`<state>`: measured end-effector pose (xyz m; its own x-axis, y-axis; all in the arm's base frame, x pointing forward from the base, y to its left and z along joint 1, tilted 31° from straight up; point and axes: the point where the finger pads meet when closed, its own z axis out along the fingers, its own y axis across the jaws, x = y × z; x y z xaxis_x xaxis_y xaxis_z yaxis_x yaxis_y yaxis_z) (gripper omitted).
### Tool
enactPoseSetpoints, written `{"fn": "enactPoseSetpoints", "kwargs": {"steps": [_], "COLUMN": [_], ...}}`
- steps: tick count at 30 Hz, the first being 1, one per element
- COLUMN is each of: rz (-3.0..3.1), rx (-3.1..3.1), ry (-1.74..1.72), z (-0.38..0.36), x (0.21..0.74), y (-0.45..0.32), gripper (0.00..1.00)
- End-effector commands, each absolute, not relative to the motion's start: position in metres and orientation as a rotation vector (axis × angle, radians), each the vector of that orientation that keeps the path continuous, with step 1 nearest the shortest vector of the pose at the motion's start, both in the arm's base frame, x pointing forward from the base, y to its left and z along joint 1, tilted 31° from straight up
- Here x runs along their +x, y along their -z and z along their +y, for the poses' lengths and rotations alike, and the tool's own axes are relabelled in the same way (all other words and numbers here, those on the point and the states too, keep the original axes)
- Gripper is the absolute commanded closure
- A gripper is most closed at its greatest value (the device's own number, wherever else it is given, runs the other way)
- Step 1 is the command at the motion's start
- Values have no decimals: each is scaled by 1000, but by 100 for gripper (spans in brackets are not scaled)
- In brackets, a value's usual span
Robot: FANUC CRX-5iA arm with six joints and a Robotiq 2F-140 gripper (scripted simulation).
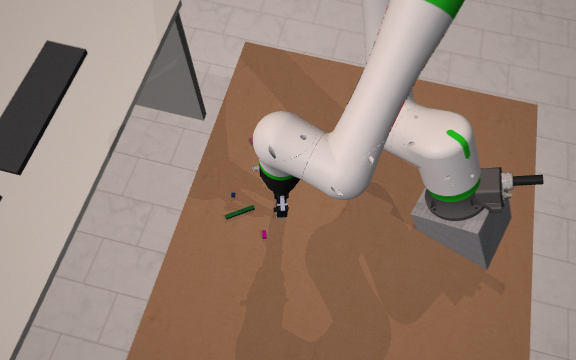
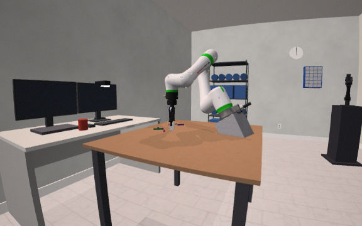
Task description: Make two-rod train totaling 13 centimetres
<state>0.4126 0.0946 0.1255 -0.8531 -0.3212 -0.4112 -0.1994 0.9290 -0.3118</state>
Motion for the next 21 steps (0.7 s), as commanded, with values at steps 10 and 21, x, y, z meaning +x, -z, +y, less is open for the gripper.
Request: {"fn": "enactPoseSetpoints", "kwargs": {"steps": [10, 21], "rz": [2618, 2618], "rx": [-375, -375], "ry": [356, 356], "z": [95, 95], "x": [413, 412], "y": [-126, -126], "gripper": [65, 65]}}
